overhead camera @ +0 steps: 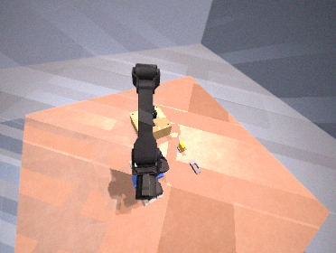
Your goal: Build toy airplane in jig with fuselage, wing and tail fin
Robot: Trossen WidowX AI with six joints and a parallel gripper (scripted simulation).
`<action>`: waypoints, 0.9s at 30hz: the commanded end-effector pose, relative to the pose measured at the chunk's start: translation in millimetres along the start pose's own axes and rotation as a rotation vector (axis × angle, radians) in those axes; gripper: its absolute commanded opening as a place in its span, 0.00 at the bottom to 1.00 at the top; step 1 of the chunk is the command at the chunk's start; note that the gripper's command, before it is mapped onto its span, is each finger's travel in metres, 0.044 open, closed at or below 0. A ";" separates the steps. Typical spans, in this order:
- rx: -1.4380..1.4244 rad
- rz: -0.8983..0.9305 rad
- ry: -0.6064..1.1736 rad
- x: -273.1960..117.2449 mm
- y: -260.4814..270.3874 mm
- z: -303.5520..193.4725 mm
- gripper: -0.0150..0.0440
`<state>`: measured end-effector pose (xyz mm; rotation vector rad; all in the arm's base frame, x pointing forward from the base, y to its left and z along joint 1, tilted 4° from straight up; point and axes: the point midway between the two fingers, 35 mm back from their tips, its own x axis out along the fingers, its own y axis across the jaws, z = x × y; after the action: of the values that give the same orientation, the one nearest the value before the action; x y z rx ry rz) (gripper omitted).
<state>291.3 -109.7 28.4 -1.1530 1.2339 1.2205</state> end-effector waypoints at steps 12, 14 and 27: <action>-0.006 -0.006 0.006 -1.6 -0.5 -1.0 0.59; -0.006 -0.006 0.006 -2.3 -0.9 -1.5 0.59; -0.006 -0.006 0.006 12.4 -2.0 -2.4 0.59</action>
<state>293.1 -111.2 21.9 -1.1613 1.2287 1.2113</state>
